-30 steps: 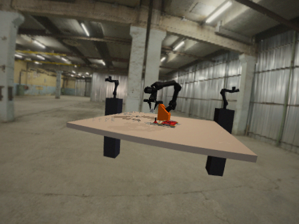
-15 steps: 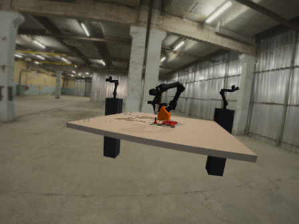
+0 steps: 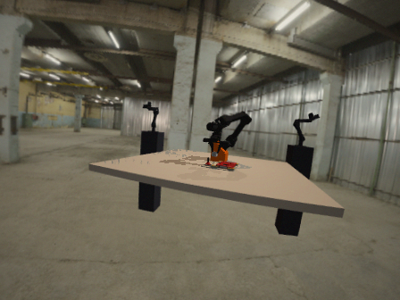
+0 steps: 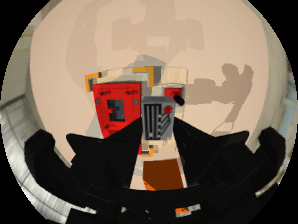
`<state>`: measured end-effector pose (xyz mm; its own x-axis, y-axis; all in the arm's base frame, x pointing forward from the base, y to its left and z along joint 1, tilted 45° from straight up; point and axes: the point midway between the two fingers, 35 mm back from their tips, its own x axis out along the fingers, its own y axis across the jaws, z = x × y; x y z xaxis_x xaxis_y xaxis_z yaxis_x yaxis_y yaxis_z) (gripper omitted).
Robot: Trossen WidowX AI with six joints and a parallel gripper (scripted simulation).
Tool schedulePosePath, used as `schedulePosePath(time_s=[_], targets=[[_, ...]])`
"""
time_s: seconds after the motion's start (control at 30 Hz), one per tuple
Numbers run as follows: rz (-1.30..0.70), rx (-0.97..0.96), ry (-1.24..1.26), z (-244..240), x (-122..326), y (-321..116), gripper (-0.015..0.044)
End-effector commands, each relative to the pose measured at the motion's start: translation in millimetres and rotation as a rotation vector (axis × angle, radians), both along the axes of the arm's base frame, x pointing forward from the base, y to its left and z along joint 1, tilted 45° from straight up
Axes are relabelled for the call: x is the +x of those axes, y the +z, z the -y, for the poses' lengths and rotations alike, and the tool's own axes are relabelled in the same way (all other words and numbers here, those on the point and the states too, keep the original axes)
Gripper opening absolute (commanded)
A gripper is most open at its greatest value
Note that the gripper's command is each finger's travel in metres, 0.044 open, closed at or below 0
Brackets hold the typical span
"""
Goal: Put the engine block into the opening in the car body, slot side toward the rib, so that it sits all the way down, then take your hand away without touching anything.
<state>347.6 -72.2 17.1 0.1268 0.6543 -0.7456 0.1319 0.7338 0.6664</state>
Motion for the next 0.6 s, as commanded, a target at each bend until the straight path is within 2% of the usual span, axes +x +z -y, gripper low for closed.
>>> schedulePosePath(time_s=[0.0,0.57], targets=[[0.001,0.006,-0.012,-10.8,1.7,6.7,0.0],[-0.025,0.036,-0.044,-61.9,1.5,26.7,0.0]])
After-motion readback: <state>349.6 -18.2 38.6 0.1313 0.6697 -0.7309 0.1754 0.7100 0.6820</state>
